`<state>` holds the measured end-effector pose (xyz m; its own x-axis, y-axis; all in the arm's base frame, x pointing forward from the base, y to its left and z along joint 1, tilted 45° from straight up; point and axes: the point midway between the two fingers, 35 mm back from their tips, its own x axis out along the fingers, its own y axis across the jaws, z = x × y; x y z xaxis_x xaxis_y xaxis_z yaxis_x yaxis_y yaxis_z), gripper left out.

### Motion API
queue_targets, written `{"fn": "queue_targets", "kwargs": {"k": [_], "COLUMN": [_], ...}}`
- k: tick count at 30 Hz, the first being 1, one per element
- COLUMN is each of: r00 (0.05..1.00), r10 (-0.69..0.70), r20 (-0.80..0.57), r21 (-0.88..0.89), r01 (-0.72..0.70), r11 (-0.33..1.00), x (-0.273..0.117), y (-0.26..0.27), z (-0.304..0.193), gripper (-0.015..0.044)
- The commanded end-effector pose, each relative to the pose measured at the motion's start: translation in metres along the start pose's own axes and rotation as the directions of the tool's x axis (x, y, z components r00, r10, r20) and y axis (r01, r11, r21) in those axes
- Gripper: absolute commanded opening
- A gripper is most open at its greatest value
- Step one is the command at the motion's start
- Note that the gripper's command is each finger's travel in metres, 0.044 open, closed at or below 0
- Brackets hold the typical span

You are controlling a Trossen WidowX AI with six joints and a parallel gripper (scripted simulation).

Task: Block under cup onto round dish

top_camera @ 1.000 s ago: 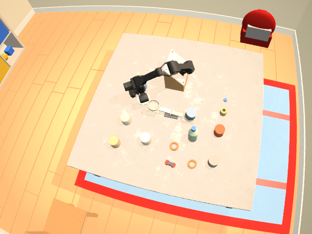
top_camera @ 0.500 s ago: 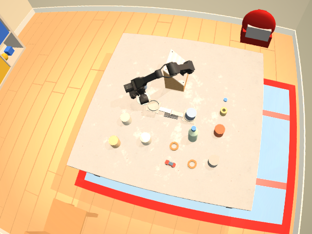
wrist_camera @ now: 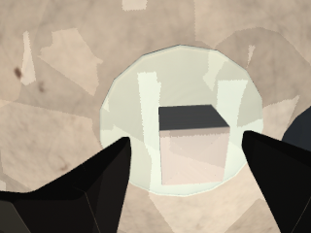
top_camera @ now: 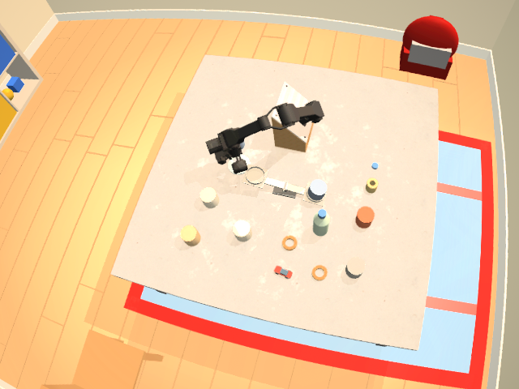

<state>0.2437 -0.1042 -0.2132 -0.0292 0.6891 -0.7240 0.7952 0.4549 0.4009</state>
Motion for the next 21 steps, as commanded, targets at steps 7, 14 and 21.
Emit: {"fn": "queue_targets", "kwargs": {"k": [7,14,21], "r00": [1.000,1.000,1.000], "r10": [0.007,0.003,0.009], "r20": [0.013,0.001,0.008], "r21": [-0.016,0.004,0.004], "r01": [-0.007,-0.003,-0.009], "r11": [1.000,1.000,1.000], "x": [-0.045,-0.068,-0.104], "y": [0.001,0.000,-0.002], "z": [0.000,-0.001,-0.003], "gripper": [0.0440,0.0440,0.0440]}}
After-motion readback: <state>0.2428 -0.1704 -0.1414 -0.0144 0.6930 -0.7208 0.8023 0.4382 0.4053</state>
